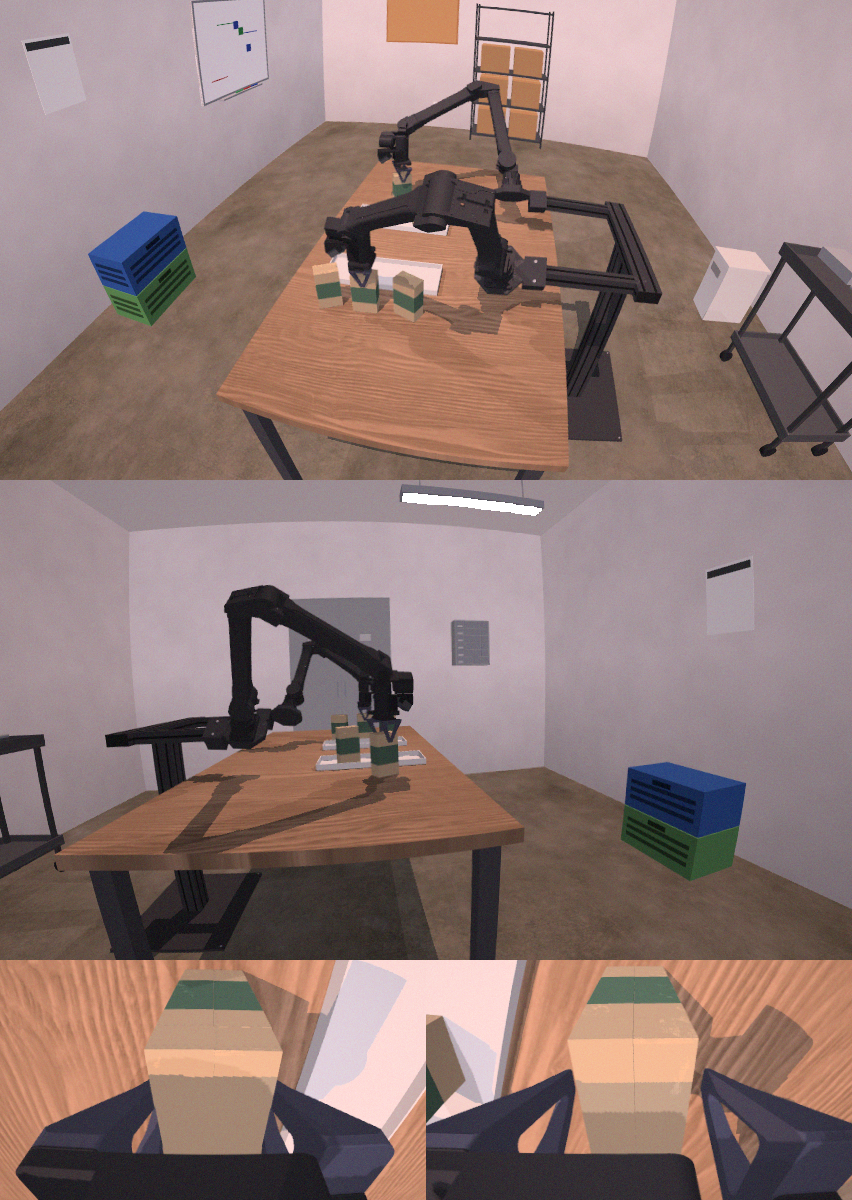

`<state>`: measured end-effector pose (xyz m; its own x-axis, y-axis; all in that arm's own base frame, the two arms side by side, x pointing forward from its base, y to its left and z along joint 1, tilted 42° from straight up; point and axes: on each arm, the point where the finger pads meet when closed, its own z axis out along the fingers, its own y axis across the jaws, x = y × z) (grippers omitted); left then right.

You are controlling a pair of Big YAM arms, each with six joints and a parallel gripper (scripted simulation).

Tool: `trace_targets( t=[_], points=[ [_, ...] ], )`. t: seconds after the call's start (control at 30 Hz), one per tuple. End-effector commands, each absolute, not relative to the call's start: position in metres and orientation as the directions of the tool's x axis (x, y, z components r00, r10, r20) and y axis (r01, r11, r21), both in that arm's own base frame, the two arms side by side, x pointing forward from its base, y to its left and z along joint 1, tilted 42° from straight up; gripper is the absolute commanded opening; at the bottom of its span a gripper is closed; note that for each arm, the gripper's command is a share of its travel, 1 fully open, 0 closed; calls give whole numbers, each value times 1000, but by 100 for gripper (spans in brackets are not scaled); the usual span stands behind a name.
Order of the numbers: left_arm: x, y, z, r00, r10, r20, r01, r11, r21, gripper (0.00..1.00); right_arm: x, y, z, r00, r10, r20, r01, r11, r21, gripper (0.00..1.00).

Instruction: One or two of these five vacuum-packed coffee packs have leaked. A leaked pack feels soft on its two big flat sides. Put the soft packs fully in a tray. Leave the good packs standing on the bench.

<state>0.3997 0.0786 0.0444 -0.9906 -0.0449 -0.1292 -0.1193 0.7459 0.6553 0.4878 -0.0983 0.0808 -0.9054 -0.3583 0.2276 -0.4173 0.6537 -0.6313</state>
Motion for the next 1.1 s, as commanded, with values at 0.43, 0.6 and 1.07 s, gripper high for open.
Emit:
trace_targets(
  t=[0.43,0.6,1.07],
  points=[
    [410,76,51,-988,-30,-149,-121,748,653,76,496,-100,83,-905,-367,214,-414,651,-636,76],
    [410,76,51,-988,-30,-149,-121,748,653,76,496,-100,83,-905,-367,214,-414,651,-636,23],
    [410,76,51,-988,-30,-149,-121,748,653,76,496,-100,83,-905,-367,214,-414,651,-636,23]
  ],
)
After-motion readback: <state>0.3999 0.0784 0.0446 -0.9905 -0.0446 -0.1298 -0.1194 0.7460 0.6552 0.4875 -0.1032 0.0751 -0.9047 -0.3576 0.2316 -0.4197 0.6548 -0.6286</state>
